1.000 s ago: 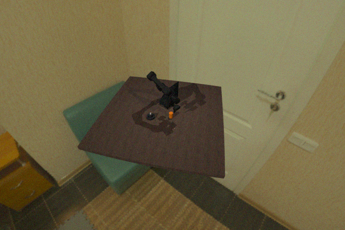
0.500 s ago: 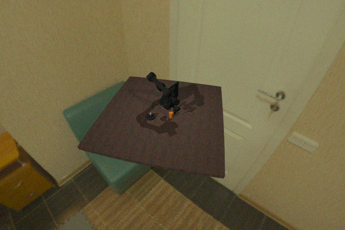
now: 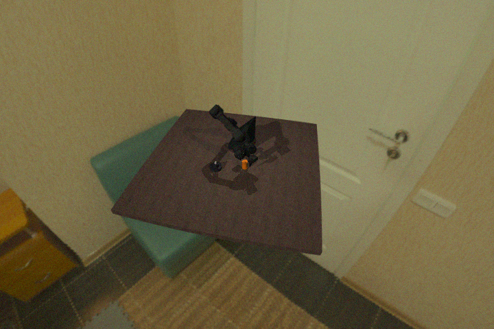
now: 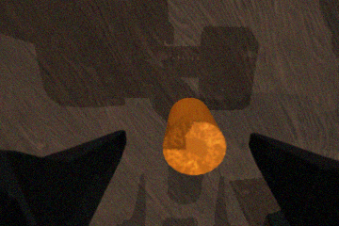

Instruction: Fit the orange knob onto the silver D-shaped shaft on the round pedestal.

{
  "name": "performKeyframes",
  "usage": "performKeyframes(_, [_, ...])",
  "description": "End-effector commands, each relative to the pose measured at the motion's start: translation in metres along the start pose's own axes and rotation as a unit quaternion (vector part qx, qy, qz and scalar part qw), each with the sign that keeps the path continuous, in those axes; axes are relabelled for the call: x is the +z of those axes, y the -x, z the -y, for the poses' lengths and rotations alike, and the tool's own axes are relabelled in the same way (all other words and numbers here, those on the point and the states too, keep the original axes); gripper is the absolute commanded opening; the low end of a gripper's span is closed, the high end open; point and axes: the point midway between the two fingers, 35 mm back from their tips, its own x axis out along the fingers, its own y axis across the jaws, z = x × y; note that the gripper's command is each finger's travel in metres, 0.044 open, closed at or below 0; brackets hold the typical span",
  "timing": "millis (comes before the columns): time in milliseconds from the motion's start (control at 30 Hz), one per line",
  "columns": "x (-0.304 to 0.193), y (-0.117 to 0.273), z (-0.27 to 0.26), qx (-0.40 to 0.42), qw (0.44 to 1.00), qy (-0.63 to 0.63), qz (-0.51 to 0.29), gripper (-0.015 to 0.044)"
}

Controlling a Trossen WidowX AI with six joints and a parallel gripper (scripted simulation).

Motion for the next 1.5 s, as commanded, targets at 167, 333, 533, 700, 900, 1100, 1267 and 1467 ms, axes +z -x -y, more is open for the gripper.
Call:
performKeyframes(167, [-0.001,-0.018,0.003,-0.004,1.000,0.003,0.000,0.0440])
performKeyframes(333, [-0.001,-0.026,0.003,-0.005,1.000,0.003,0.000,0.0440])
performKeyframes(533, [-0.002,-0.035,0.004,-0.005,1.000,0.003,0.001,0.0440])
performKeyframes(700, [-0.002,-0.039,0.005,-0.006,1.000,0.003,0.001,0.0414])
performKeyframes(900, [-0.002,-0.039,0.005,-0.006,1.000,0.003,0.001,0.0256])
performKeyframes(1100, [-0.002,-0.039,0.005,-0.006,1.000,0.003,0.001,0.0138])
performKeyframes(1267, [-0.002,-0.039,0.005,-0.006,1.000,0.003,0.001,0.0065])
performKeyframes(1467, [-0.002,-0.030,0.004,-0.007,1.000,0.001,-0.002,0.0000])
